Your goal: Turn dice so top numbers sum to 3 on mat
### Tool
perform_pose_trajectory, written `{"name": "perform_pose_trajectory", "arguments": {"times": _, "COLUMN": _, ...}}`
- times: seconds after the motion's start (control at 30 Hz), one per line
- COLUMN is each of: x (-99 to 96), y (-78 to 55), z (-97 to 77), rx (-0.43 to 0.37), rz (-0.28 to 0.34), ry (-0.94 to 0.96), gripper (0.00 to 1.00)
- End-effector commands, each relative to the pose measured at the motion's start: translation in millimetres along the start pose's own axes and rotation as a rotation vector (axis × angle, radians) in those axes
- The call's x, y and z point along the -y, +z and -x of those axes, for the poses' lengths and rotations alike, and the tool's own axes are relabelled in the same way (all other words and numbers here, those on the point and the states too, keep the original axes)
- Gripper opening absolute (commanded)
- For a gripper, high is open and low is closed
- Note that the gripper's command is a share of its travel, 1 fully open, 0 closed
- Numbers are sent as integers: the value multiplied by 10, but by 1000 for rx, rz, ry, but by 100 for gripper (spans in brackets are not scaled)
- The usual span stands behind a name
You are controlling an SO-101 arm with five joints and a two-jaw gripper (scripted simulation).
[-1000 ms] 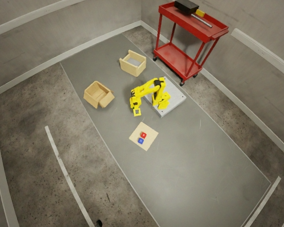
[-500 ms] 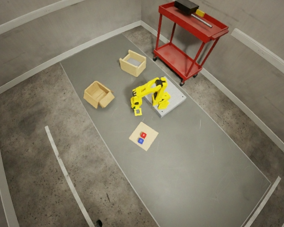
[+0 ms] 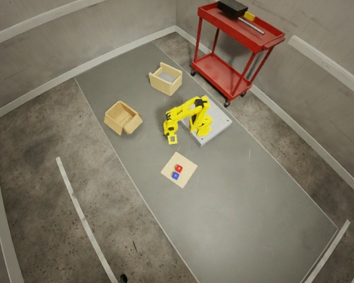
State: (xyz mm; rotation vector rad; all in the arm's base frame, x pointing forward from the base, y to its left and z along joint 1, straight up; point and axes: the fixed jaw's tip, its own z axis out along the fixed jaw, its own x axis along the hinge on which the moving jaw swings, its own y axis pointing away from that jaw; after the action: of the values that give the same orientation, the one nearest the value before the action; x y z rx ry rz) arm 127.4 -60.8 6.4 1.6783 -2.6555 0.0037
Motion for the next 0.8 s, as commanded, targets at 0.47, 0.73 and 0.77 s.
{"name": "perform_pose_trajectory", "arguments": {"times": 0.47, "x": -9, "y": 26, "z": -11, "rx": 1, "rz": -7, "ry": -1, "gripper": 0}}
{"name": "perform_pose_trajectory", "arguments": {"times": 0.73, "x": -10, "y": 59, "z": -11, "rx": 1, "rz": -7, "ry": -1, "gripper": 0}}
{"name": "perform_pose_trajectory", "arguments": {"times": 0.77, "x": -10, "y": 59, "z": -11, "rx": 1, "rz": -7, "ry": -1, "gripper": 0}}
